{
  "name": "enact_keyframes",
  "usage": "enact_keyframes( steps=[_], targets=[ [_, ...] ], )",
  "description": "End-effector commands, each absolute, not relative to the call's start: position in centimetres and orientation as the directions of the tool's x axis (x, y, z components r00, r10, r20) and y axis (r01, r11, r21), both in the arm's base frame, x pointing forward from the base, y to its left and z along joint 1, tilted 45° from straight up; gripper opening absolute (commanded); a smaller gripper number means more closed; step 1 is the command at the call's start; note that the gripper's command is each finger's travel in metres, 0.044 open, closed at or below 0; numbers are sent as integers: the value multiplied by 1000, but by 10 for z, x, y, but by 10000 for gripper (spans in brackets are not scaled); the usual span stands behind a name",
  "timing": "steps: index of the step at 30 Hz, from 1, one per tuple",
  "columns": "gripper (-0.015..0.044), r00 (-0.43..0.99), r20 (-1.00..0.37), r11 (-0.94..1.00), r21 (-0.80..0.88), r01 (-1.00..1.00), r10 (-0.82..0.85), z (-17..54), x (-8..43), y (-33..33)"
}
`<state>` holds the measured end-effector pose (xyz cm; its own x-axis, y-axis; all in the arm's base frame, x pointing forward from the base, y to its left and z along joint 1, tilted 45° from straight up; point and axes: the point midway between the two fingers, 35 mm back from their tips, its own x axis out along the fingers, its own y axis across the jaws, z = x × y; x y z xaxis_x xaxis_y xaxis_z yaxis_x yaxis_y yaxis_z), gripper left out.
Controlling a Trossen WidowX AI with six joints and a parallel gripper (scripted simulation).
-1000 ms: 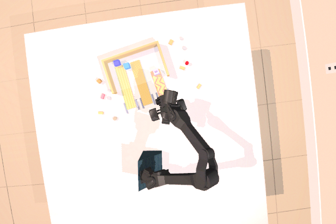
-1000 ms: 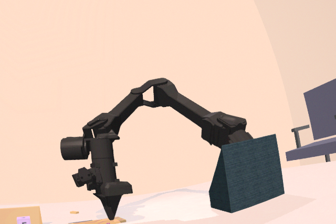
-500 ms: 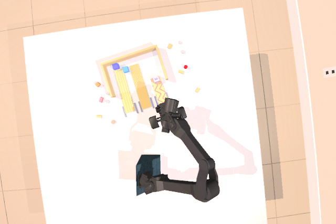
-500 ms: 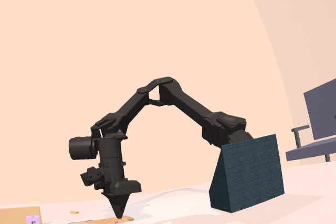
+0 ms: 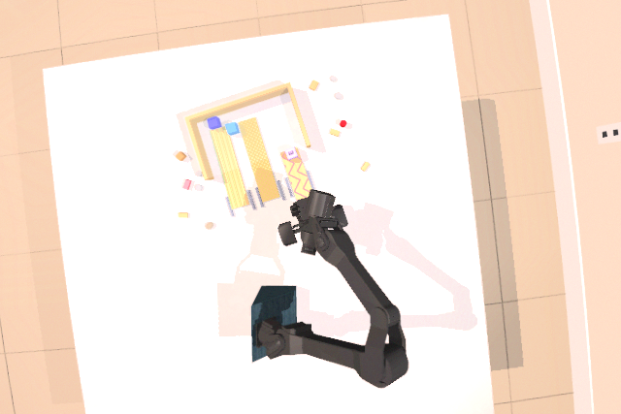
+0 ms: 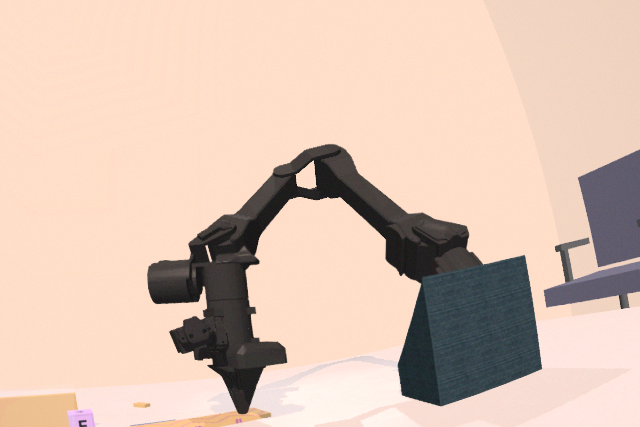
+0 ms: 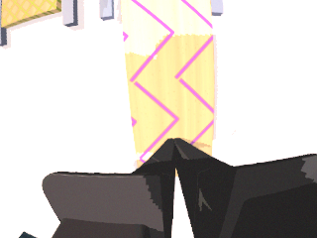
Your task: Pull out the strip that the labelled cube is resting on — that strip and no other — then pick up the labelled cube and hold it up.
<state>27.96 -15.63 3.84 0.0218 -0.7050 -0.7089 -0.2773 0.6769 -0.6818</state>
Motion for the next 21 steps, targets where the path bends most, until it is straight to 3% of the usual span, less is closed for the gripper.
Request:
enact_keyframes(
  steps=[1, 21],
  targets=[
    [0, -12, -711, 684, -672, -285, -703, 34, 265, -162],
    [0, -13, -710, 683, -672, -287, -704, 39, 237, -167]
  ],
)
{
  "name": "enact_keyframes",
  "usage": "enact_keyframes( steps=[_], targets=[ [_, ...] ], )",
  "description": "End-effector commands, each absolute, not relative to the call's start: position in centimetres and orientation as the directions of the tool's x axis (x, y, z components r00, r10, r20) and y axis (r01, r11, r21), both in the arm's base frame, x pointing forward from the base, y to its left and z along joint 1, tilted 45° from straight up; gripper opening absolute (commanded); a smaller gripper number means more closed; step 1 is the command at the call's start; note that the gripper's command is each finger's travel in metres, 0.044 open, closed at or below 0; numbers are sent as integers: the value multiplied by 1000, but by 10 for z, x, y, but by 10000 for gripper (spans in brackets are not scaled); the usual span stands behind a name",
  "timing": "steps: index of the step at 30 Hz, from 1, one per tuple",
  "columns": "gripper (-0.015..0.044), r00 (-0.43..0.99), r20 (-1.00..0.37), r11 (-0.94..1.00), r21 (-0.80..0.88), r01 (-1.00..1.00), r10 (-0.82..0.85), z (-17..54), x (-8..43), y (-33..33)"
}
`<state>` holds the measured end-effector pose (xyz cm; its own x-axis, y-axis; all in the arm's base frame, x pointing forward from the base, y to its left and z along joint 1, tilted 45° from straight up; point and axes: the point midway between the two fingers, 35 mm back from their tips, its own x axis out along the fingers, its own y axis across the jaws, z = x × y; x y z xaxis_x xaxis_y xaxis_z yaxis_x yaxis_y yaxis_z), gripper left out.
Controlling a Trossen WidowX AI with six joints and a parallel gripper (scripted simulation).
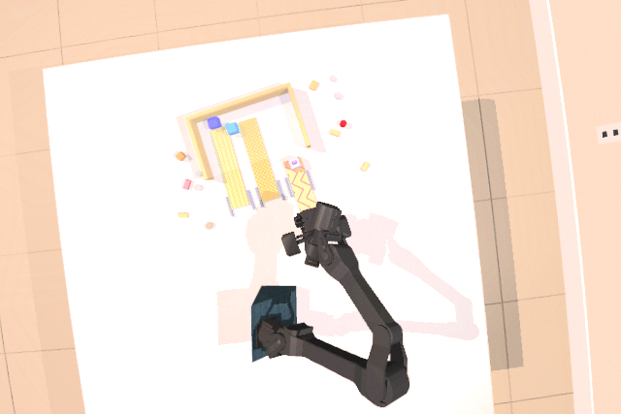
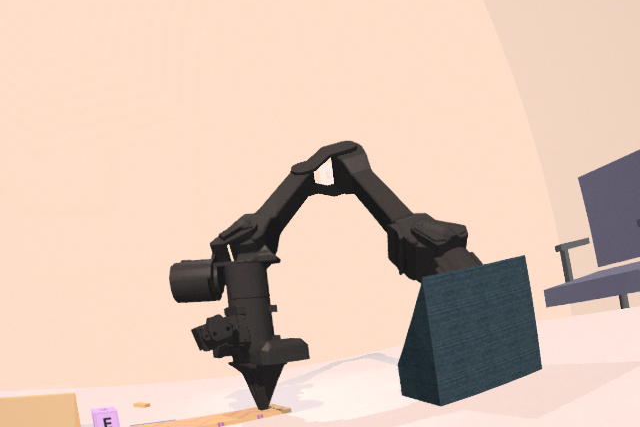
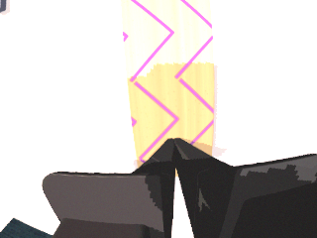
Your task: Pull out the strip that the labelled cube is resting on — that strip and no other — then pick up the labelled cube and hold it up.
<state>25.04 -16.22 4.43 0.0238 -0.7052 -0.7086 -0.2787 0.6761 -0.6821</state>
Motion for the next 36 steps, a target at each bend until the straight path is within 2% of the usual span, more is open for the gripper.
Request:
enact_keyframes(
  steps=[1, 33, 36],
  targets=[
    [0, -13, -710, 683, -672, -287, -704, 39, 236, -168],
    [0, -13, -710, 683, -672, -287, -704, 40, 231, -168],
    [0, 8, -712, 682, -675, -281, -702, 55, 242, -153]
  ],
)
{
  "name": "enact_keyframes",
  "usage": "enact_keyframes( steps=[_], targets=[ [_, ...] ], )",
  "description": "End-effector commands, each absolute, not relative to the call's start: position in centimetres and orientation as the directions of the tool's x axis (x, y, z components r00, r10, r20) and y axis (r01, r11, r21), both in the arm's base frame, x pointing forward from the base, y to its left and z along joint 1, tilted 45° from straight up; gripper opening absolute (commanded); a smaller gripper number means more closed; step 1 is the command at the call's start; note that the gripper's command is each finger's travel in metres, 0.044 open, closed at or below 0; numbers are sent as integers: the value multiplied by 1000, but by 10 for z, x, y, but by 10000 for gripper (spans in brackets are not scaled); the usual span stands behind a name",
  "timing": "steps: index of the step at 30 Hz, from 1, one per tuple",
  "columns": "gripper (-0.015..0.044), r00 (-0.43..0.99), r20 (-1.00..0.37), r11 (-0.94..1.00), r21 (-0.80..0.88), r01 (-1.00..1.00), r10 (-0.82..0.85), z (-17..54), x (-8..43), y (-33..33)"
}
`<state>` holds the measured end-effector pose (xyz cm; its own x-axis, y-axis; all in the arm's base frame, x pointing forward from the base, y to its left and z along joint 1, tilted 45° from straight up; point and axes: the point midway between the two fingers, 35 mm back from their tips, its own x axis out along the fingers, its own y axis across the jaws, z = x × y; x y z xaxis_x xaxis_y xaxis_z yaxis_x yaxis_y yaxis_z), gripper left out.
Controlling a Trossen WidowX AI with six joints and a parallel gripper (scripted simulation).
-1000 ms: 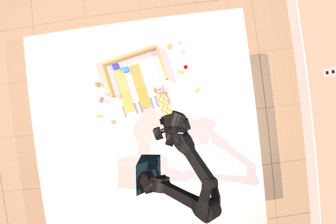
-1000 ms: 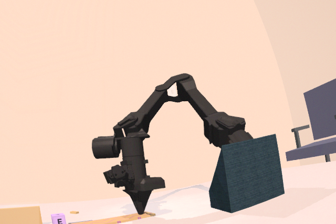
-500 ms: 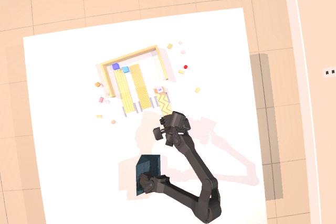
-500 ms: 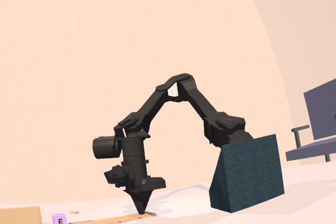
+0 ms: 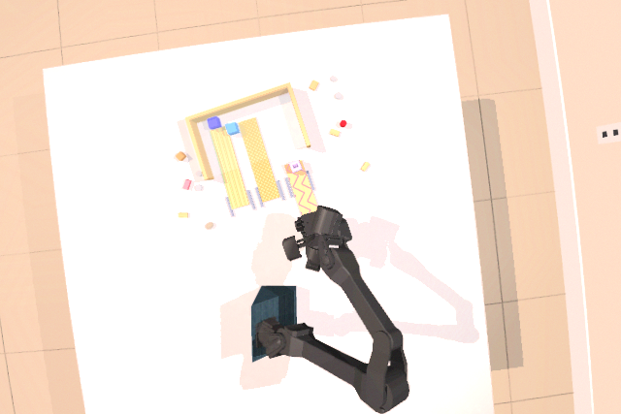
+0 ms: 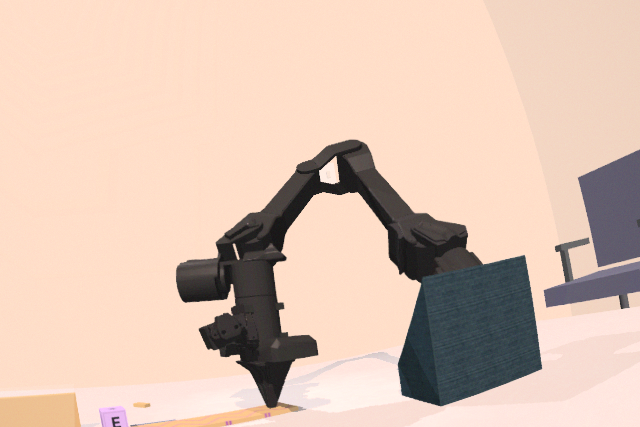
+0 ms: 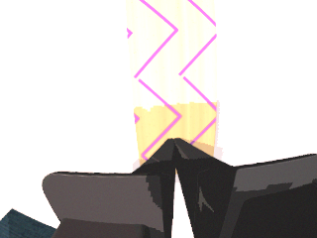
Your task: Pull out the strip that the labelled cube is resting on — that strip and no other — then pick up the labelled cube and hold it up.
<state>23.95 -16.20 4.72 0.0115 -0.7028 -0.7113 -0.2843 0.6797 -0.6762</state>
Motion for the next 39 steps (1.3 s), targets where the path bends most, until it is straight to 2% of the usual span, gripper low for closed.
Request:
enact_keyframes(
  steps=[1, 7, 24, 39],
  targets=[
    [0, 0, -713, 684, -672, -283, -701, 63, 243, -145],
    [0, -12, -712, 685, -670, -286, -702, 75, 243, -135],
    [440, -9, -713, 678, -663, -316, -701, 67, 313, -119],
    [440, -7, -714, 679, -664, -314, -700, 63, 373, -103]
  ],
)
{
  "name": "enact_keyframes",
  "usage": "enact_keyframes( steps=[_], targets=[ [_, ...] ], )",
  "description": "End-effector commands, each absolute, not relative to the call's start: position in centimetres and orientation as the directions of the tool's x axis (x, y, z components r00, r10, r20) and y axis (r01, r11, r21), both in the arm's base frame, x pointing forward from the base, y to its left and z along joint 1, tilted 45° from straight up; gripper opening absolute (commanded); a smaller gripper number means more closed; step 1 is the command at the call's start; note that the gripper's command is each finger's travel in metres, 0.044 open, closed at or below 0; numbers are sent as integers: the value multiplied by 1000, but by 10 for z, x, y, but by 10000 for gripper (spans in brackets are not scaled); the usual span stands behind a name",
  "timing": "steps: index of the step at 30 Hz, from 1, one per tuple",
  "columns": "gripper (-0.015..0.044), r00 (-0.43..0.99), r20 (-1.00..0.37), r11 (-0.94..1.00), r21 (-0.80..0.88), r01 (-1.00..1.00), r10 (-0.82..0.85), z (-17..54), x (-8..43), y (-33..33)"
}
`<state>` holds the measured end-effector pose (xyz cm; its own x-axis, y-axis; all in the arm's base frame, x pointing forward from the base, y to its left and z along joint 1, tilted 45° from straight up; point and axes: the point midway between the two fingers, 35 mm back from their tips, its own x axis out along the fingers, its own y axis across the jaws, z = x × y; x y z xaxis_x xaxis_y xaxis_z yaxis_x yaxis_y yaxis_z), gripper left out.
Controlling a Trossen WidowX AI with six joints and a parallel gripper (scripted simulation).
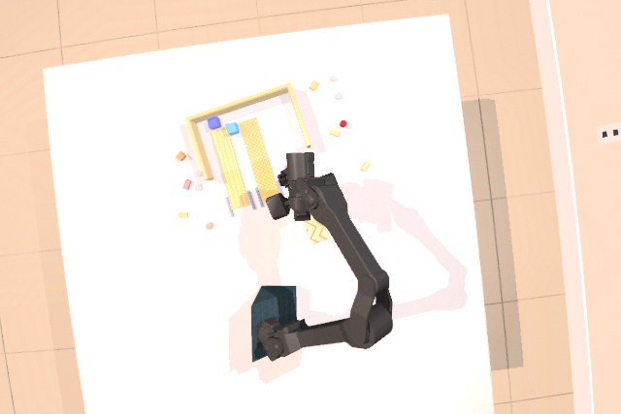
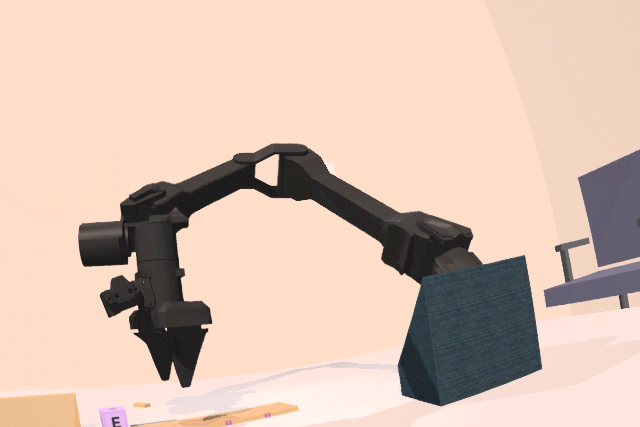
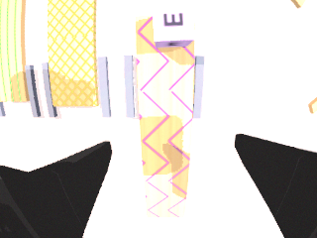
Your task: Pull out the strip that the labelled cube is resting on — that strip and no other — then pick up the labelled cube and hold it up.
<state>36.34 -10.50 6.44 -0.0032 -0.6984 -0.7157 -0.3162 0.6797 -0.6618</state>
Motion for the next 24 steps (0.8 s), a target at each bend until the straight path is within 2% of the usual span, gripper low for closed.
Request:
enact_keyframes(
  steps=[1, 19, 24],
  targets=[
    [440, -6, -714, 679, -664, -314, -700, 62, 378, -102],
    [440, -3, -715, 680, -664, -311, -699, 54, 446, -85],
    [309, -3, -715, 680, -664, -311, -699, 51, 446, -88]
  ],
)
